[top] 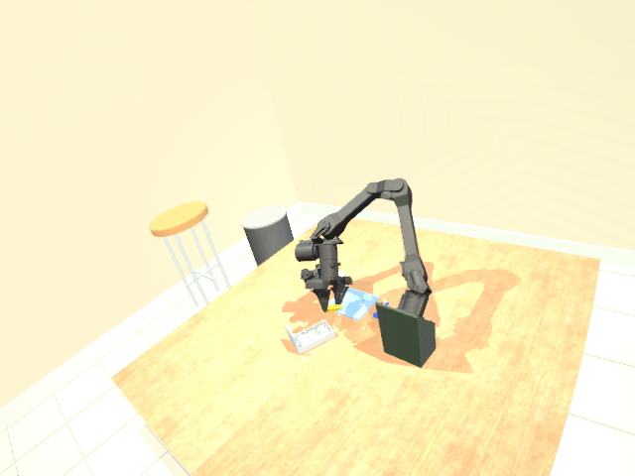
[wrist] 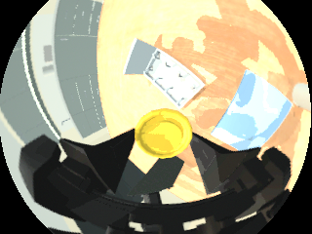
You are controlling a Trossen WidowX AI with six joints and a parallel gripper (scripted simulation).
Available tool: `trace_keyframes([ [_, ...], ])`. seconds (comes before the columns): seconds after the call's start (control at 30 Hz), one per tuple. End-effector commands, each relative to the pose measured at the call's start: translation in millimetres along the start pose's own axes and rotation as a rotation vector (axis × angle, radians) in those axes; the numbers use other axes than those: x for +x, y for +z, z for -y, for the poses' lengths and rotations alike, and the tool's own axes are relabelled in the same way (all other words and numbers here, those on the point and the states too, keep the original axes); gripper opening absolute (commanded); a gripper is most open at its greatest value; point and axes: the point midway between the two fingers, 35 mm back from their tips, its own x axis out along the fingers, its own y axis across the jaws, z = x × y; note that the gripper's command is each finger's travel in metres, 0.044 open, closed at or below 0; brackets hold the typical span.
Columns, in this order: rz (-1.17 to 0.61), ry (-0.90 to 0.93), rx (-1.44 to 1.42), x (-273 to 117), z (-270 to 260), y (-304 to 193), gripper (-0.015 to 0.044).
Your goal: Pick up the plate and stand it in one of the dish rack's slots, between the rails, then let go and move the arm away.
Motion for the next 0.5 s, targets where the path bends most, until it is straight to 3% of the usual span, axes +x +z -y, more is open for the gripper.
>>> trace_keyframes([
  [0.0, 0.021, 0.083, -0.088, 6, 1, 1, 0.0000],
  [0.47, 0.147, 0.288, -0.352, 23, 8, 5, 0.0000],
])
